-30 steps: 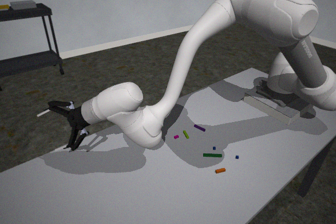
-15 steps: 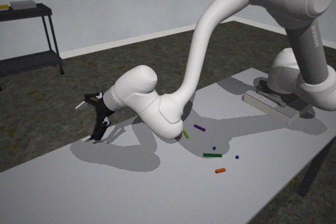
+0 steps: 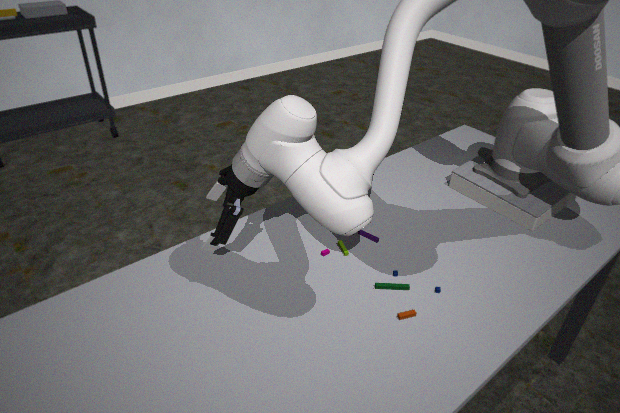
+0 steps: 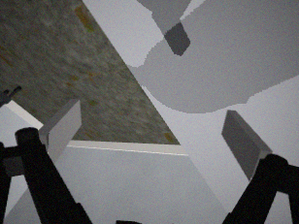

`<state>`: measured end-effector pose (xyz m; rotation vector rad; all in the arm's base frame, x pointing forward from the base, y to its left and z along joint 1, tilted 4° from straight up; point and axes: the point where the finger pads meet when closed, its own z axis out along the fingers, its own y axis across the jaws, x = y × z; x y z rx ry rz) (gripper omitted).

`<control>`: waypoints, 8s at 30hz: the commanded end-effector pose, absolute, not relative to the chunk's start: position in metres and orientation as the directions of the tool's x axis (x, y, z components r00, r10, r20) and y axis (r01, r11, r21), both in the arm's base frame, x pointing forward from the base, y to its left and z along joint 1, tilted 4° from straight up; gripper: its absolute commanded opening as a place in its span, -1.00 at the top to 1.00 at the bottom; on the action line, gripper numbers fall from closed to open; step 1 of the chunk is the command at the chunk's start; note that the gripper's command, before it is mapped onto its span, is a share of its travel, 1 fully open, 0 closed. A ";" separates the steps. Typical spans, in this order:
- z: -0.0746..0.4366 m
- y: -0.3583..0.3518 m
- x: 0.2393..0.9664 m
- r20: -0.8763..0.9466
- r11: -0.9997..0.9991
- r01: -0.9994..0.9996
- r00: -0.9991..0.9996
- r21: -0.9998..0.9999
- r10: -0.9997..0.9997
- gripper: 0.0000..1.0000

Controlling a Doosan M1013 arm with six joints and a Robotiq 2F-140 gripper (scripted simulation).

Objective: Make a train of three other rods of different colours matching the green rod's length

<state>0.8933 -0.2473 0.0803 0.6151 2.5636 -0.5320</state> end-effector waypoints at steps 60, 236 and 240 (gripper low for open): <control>0.043 -0.086 0.574 0.034 0.053 0.997 -0.055 0.055 0.998 -1.00; 0.051 0.075 0.604 0.063 -0.668 0.744 0.666 0.014 0.744 -1.00; 0.051 0.075 0.604 0.063 -0.668 0.744 0.666 0.014 0.744 -1.00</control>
